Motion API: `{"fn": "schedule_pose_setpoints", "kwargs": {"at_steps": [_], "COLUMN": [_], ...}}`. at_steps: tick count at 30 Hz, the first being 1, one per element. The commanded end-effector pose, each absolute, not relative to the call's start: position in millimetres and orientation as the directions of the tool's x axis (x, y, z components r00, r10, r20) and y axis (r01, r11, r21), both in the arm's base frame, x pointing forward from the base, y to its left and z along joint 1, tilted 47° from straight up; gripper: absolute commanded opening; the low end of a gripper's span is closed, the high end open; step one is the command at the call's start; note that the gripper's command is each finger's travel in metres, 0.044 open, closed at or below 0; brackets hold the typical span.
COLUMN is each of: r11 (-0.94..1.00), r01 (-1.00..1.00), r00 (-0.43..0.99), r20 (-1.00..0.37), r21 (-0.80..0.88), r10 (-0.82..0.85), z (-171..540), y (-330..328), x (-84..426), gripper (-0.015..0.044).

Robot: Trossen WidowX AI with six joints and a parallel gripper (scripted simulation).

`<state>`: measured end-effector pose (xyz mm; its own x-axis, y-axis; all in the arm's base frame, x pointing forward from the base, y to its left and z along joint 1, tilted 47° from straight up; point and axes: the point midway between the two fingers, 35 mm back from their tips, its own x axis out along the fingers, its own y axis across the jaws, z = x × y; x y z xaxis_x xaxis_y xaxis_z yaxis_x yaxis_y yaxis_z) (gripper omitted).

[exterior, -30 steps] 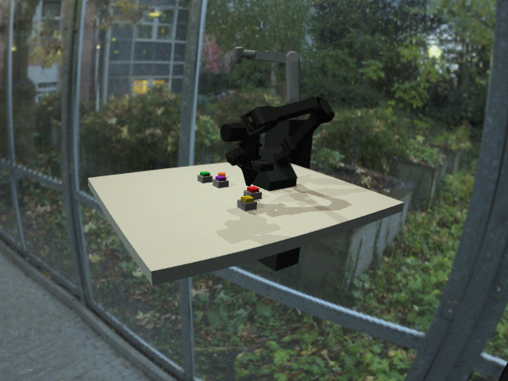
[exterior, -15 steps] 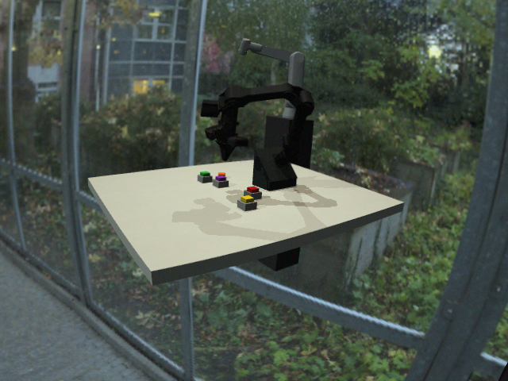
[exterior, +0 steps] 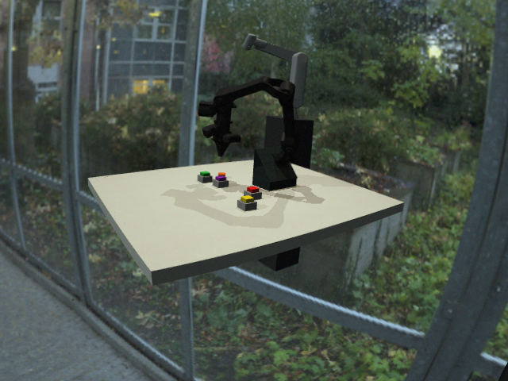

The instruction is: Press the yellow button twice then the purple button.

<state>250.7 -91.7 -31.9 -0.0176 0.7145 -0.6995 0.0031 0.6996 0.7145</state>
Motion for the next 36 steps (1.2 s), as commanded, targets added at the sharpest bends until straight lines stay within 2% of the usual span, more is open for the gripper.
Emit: {"fn": "schedule_pose_setpoints", "kwargs": {"at_steps": [1, 4, 36], "r11": [0.689, 0.687, 0.686], "r01": [0.008, 0.007, 0.007], "r00": [-0.032, -0.032, -0.032], "r20": [-0.689, -0.687, -0.686], "r21": [0.724, 0.726, 0.727], "r10": [0.724, 0.726, 0.727], "z": [-55, -69, -92], "y": [-65, -48, -23], "x": [247, 245, 244], "gripper": [0.0020, 0.0020, 0.0020]}}
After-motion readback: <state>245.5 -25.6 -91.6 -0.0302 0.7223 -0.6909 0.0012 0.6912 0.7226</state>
